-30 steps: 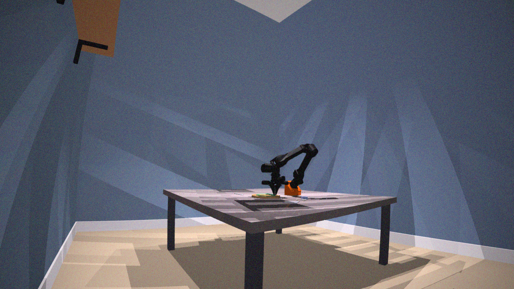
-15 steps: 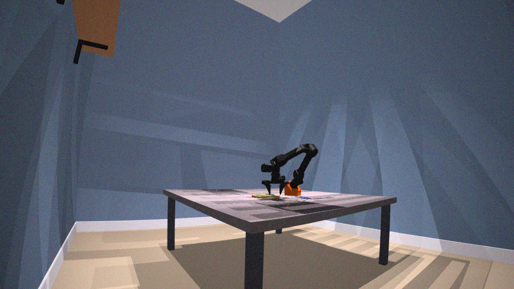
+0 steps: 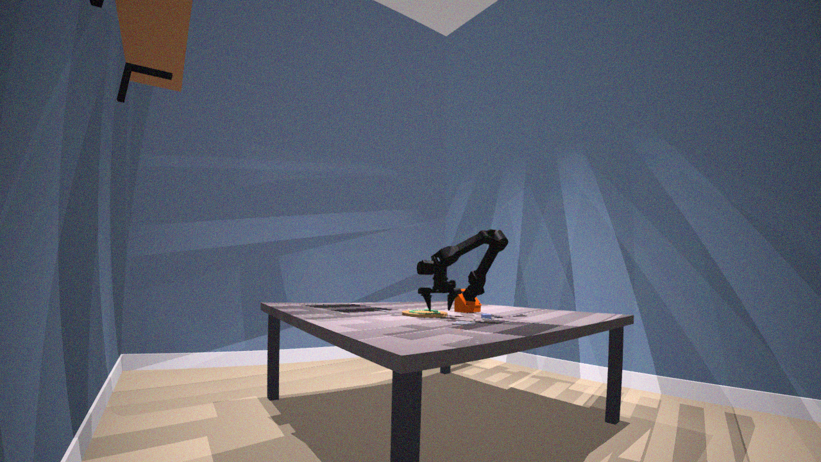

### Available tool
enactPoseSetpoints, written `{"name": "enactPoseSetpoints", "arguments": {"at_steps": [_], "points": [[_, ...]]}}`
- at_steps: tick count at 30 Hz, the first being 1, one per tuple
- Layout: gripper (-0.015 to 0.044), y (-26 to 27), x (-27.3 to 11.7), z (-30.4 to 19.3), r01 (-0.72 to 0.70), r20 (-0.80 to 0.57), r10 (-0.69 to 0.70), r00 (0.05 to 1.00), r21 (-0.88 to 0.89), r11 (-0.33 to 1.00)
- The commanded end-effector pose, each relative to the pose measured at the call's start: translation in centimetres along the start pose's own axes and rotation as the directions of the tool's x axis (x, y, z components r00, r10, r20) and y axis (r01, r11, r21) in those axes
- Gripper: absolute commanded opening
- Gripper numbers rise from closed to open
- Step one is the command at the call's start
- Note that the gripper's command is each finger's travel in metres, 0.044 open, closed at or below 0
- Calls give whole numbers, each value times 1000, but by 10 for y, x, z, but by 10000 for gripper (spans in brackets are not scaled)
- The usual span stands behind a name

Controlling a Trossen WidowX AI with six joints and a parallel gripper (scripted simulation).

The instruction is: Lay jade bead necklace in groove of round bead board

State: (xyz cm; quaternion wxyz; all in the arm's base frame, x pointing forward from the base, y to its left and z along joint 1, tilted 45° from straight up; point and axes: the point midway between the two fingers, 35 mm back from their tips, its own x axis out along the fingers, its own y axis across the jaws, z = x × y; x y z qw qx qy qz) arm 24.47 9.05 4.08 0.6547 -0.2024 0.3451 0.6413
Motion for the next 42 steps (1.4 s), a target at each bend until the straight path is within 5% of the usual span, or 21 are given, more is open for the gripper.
{"name": "enactPoseSetpoints", "arguments": {"at_steps": [1, 5, 10, 15, 17, 21, 25, 42], "points": [[440, 0, 0, 0, 1, 1, -1, 1000, -6, 1000], [387, -2, -1, -2, 1, -1, -1, 1000, 70, 998], [256, -12, -9, -23, 10, -9, -6, 1000, 593, 805], [125, -20, -17, -44, 15, -13, -7, 1000, 939, 344], [120, -23, -20, -53, 14, -13, -7, 1000, 993, 116], [120, -27, -26, -72, 9, -11, -5, 1000, 939, -343], [120, -30, -32, -89, 2, -6, -3, 1000, 700, -714], [120, -30, -31, -92, 1, -5, -3, 1000, 644, -765]]}}
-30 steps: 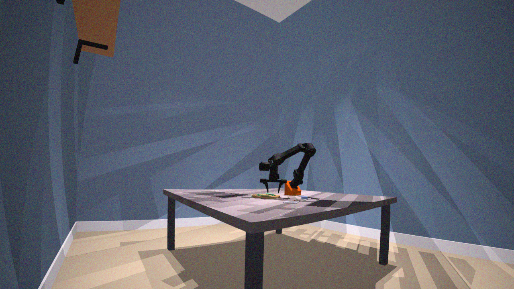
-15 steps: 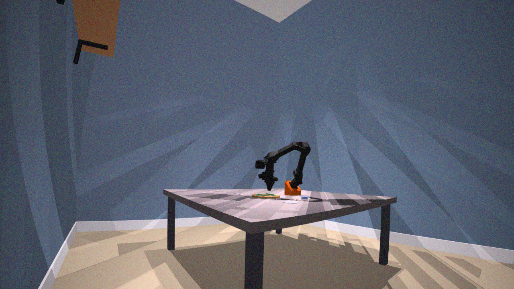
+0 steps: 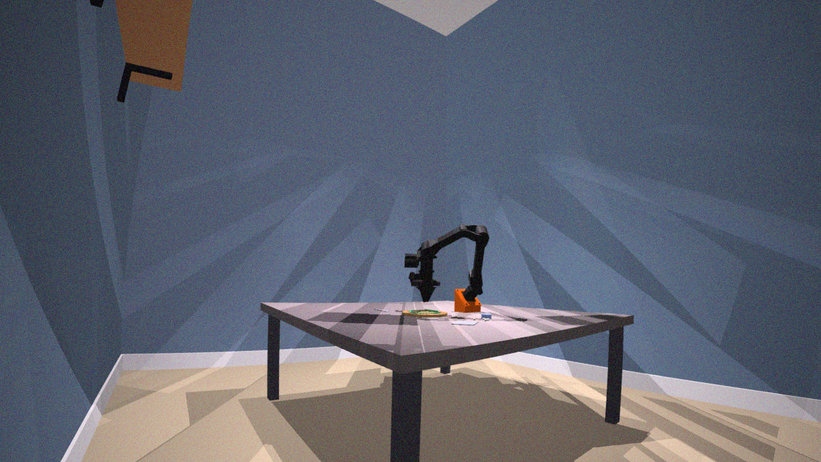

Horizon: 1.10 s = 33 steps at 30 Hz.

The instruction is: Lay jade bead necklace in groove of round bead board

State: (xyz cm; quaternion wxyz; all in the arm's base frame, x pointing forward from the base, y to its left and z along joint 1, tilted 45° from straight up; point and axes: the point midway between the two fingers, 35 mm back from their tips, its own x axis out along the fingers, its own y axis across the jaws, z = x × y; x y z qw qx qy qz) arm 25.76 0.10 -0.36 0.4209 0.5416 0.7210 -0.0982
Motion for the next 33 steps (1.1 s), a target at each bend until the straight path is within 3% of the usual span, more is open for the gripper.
{"name": "enactPoseSetpoints", "arguments": {"at_steps": [1, 32, 33], "points": [[120, 0, 3, 2, 1, 3, -1, 1000, 19, 1000], [120, 0, 39, 1, 0, 1, -1, 1000, 19, 1000], [94, 1, 37, 2, 0, 7, 0, 1000, 10, 1000]]}}
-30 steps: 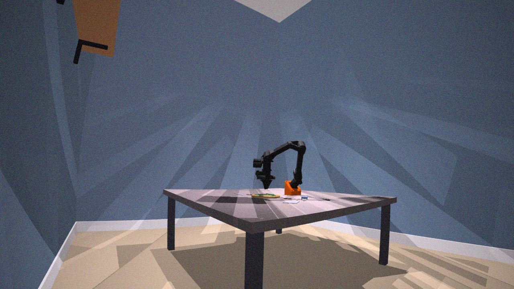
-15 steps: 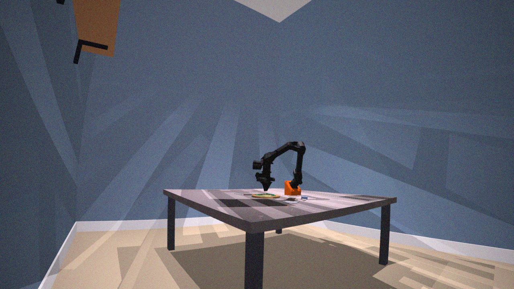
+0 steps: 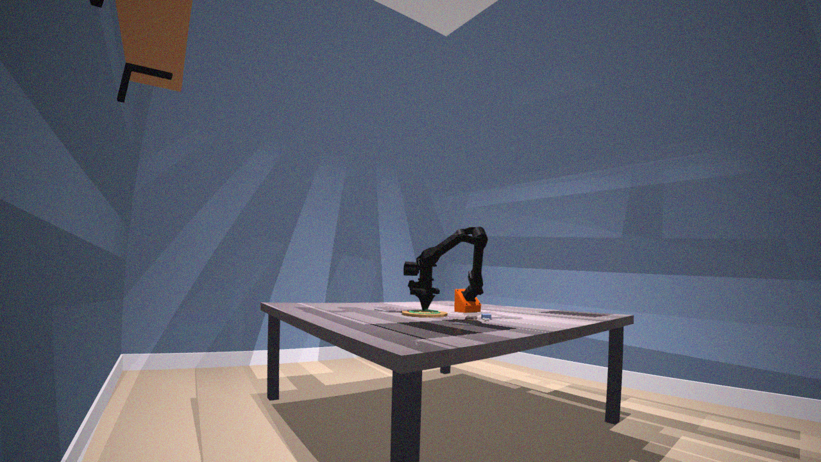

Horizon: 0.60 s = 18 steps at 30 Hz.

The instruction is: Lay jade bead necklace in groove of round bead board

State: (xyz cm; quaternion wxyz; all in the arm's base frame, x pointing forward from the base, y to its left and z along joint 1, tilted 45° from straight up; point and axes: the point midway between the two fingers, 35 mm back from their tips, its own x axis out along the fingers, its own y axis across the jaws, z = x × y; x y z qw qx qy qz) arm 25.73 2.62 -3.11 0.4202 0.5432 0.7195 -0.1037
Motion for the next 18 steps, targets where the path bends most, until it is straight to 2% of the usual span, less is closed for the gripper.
{"name": "enactPoseSetpoints", "arguments": {"at_steps": [1, 4, 18], "points": [[67, 0, 0, 0, 0, 1, 0, 1000, -1, 1000], [0, 0, 0, 0, 0, 1, 0, 1000, -1, 1000], [0, 0, 0, 0, 0, 1, 0, 1000, -1, 1000]]}}
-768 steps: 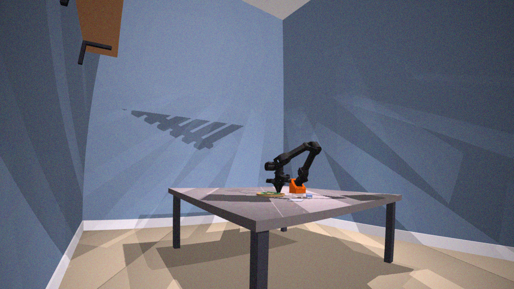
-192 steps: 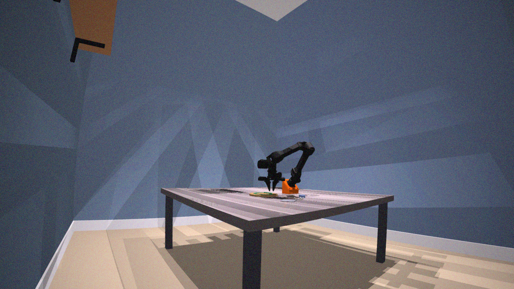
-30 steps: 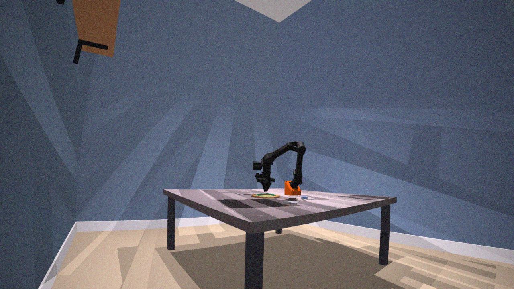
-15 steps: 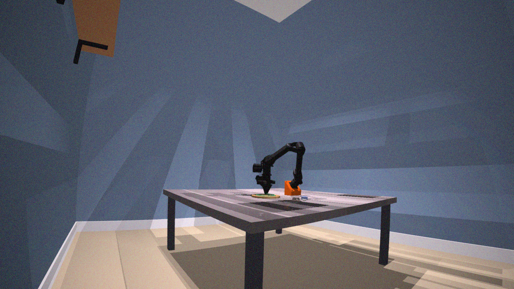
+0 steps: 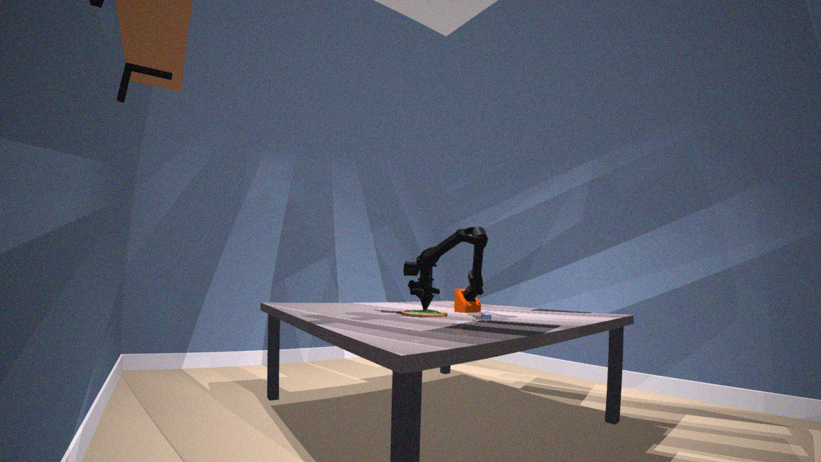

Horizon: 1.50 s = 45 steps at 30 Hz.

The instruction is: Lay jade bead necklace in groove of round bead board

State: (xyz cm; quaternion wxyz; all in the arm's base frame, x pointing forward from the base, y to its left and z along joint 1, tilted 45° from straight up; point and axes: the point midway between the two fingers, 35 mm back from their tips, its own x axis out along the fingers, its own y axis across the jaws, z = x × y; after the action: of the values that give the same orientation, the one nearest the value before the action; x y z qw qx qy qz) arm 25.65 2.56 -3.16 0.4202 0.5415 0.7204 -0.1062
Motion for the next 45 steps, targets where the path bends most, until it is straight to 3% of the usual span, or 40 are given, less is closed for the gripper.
{"name": "enactPoseSetpoints", "arguments": {"at_steps": [1, 38, 45], "points": [[0, 1, 0, 0, -6, -2, 6, 1000, -3, 1000], [0, -2, 2, 0, -6, -7, 6, 1000, 7, 1000], [184, -1, -1, 1, -7, -2, 7, 1000, -2, 1000]]}}
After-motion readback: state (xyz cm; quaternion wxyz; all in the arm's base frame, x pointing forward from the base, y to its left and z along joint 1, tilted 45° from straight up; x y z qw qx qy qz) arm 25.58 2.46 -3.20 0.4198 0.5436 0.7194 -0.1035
